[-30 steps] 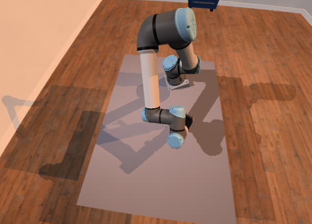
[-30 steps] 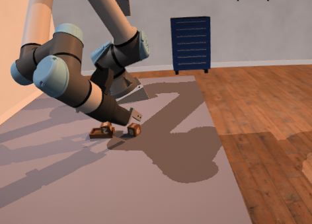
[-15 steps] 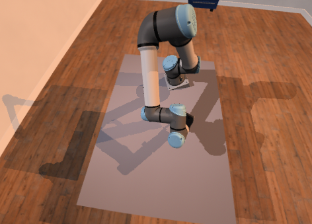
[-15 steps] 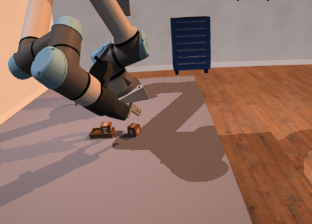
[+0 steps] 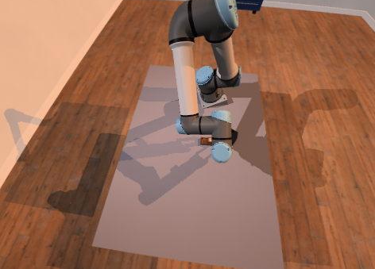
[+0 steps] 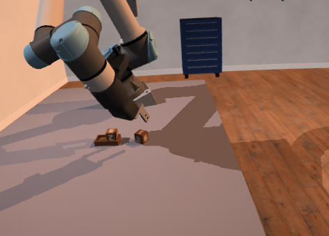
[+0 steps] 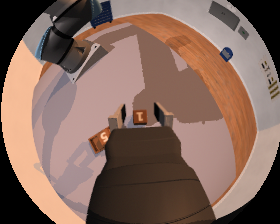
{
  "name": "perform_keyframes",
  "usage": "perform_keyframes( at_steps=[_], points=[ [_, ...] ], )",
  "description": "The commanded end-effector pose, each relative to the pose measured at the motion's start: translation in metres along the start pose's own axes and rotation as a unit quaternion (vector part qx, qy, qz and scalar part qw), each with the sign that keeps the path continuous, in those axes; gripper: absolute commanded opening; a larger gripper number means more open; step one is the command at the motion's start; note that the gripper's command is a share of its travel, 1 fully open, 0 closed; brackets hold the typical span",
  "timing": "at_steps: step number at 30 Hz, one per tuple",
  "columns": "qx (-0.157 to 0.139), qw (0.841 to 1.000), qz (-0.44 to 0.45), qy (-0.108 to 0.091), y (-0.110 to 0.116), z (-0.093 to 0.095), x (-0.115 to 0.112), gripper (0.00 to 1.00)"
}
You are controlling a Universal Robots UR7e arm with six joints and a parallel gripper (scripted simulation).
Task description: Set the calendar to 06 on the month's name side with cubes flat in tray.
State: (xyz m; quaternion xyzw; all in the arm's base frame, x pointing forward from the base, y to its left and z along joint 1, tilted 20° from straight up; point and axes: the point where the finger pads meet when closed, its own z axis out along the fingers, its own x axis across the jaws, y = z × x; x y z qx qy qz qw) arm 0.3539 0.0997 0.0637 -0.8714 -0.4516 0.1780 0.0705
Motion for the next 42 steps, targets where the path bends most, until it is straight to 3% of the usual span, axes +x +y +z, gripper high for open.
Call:
perform_keyframes(
  at_steps=[1, 8, 16, 35, 42],
  points=[
    [-0.015, 1.0, 0.0, 0.001, 0.0001, -0.0009, 0.0002, 1.0],
    [-0.03, 1.0, 0.0, 0.0, -0.0002, -0.0004, 0.0002, 1.0],
    [-0.116, 0.993, 0.0, -0.001, -0.002, 0.0004, 0.0003, 1.0],
    [-0.18, 0.984, 0.0, -0.001, -0.003, 0.0011, 0.0005, 1.0],
    [-0.251, 0.968, 0.0, -0.001, -0.0046, 0.0015, 0.0005, 1.0]
  ],
)
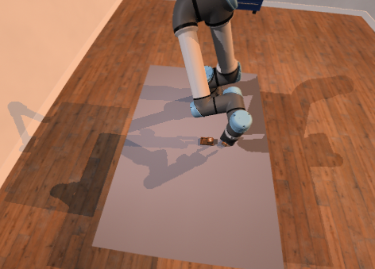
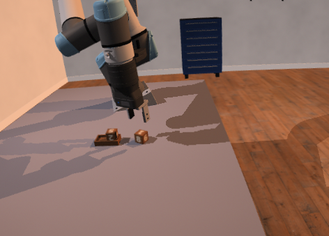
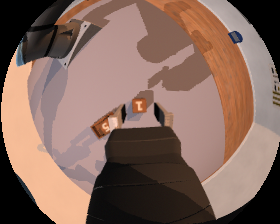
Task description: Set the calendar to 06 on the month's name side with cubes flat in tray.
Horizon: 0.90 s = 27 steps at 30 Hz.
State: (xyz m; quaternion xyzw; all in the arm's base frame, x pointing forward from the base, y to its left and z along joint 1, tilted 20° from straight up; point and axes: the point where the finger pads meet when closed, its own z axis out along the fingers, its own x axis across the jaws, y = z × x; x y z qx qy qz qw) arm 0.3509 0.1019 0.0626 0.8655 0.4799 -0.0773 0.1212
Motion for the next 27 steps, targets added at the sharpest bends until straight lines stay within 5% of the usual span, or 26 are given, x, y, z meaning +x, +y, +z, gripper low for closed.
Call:
perform_keyframes(
  at_steps=[1, 27],
  points=[
    [-0.042, 0.999, 0.001, 0.002, -0.0012, -0.0013, -0.0001, 1.0],
    [-0.059, 0.998, 0.002, 0.003, -0.0016, -0.0021, -0.0003, 1.0]
  ],
)
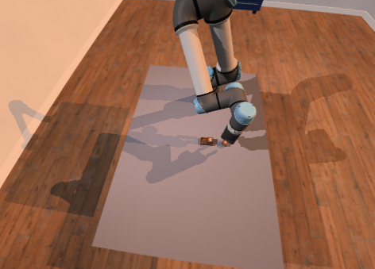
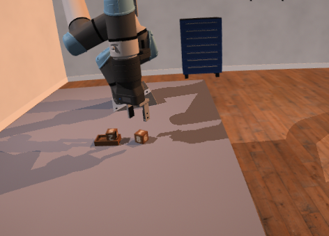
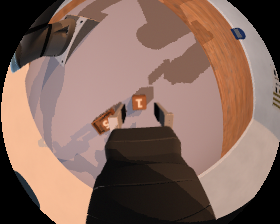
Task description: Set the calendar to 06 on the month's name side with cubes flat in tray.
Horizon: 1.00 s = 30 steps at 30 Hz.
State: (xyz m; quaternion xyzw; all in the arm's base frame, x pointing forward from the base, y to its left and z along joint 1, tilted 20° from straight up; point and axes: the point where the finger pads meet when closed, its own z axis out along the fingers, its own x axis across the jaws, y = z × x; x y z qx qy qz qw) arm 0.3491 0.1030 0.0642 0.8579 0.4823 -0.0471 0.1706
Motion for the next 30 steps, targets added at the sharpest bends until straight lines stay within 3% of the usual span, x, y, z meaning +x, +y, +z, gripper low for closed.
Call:
perform_keyframes(
  at_steps=[1, 17, 30],
  points=[
    [0.0, 1.0, 0.0, 0.0, 0.0003, -0.0003, 0.0002, 1.0],
    [0.0, 1.0, -0.025, 0.0, -0.0004, -0.0005, -0.0011, 1.0],
    [0.0, 0.992, -0.125, 0.0, -0.0028, -0.0013, -0.006, 1.0]
  ],
)
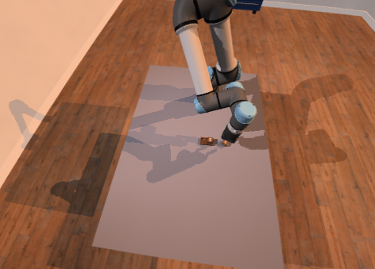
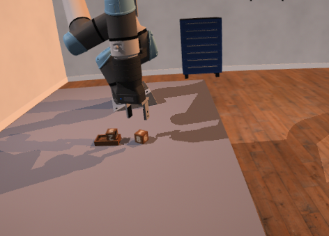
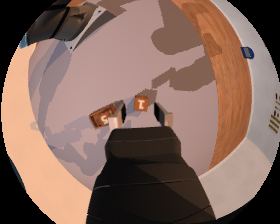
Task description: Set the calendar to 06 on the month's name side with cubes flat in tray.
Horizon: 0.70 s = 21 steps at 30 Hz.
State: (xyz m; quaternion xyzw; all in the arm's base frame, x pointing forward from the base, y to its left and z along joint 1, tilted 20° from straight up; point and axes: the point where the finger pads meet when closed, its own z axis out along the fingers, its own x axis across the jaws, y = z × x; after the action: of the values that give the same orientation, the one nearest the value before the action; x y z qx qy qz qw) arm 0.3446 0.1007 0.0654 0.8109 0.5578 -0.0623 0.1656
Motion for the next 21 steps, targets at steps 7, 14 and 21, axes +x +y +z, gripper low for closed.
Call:
perform_keyframes(
  at_steps=[7, 14, 21],
  points=[
    [-0.001, 0.995, -0.097, 0.0, -0.002, -0.001, -0.004, 1.0],
    [-0.001, 0.979, -0.206, 0.0, -0.004, -0.002, -0.009, 1.0],
    [-0.001, 0.955, -0.295, 0.0, -0.004, -0.003, -0.013, 1.0]
  ],
)
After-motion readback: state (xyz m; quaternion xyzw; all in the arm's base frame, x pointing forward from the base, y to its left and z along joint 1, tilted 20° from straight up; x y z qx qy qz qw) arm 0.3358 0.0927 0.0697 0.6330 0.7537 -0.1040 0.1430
